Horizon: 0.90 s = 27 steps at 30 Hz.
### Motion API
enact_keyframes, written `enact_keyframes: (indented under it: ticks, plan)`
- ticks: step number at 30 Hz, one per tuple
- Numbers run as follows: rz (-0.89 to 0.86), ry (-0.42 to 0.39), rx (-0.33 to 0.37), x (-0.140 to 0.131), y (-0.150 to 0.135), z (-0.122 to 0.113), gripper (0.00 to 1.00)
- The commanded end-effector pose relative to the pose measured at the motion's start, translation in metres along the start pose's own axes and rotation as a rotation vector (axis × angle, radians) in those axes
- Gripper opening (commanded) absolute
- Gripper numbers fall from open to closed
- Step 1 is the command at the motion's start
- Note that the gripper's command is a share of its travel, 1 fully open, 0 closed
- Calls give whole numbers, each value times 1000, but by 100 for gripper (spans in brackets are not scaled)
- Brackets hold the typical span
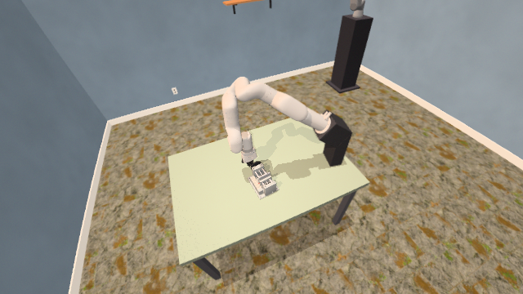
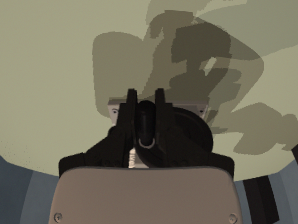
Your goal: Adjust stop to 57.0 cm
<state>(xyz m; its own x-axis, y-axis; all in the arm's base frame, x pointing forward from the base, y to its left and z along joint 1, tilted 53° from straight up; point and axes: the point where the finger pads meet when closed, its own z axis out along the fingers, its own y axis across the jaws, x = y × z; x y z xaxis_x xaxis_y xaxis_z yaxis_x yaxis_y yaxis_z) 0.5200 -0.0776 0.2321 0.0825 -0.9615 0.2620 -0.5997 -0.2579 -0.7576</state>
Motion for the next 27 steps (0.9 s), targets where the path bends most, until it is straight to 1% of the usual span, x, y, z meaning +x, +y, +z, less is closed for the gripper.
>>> enact_keyframes:
  ticks: [1, 27]
  plan:
    - [1, -4, -1, 0, 0, 2, 6]
    - [1, -3, -1, 0, 3, 21, 6]
